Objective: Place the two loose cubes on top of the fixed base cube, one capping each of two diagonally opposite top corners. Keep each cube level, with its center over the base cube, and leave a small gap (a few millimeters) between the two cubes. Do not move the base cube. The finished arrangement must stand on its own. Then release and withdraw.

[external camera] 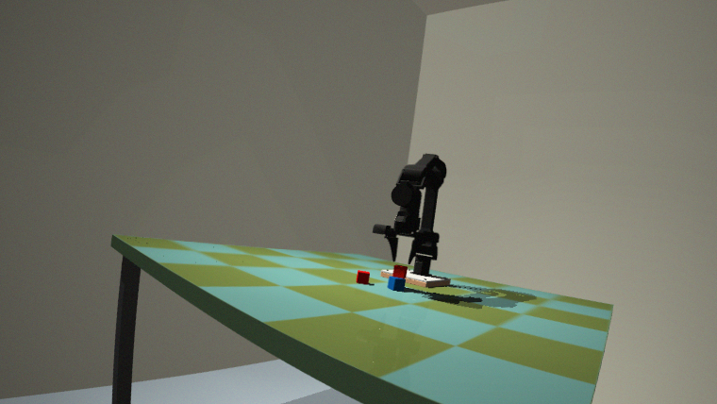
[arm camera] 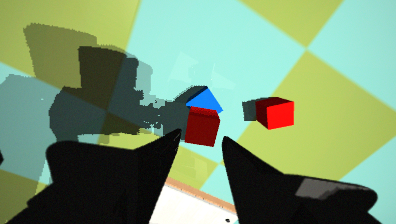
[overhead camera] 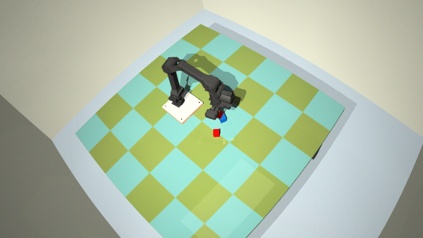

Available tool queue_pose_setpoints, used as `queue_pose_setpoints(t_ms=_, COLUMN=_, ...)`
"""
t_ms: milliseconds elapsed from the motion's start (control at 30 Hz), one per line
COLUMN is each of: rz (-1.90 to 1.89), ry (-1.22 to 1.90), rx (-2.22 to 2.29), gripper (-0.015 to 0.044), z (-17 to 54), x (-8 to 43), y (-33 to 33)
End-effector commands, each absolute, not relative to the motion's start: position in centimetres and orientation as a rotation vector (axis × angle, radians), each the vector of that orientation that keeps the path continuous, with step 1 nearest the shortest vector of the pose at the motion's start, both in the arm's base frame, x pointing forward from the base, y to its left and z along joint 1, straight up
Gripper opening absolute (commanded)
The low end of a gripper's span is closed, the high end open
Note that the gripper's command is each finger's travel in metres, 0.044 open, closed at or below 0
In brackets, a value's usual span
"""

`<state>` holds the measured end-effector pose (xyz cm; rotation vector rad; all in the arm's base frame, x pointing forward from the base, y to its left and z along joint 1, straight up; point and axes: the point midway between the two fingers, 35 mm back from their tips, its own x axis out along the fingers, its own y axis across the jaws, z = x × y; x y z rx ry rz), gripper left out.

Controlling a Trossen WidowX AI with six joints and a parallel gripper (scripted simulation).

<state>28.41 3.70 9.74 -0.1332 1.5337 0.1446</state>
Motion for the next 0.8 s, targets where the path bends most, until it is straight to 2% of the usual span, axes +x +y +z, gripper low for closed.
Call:
queue_pose_setpoints(t_ms=0, rz=0.145, ry=1.53, rx=-0.133, gripper=0.0205, z=10.6, x=28.5, y=3.7)
queue_pose_setpoints(t_ms=133, rz=0.145, ry=1.53, rx=-0.133, gripper=0.0205, z=10.7, x=28.5, y=3.7)
queue_pose_setpoints(t_ms=200, rz=0.108, ry=1.533, rx=-0.096, gripper=0.0258, z=10.7, x=28.7, y=3.4)
queue_pose_setpoints(t_ms=233, rz=0.062, ry=1.535, rx=-0.05, gripper=0.0265, z=10.9, x=29.0, y=2.9)
queue_pose_setpoints(t_ms=767, rz=-0.752, ry=1.395, rx=0.777, gripper=0.0265, z=14.9, x=32.3, y=-5.9)
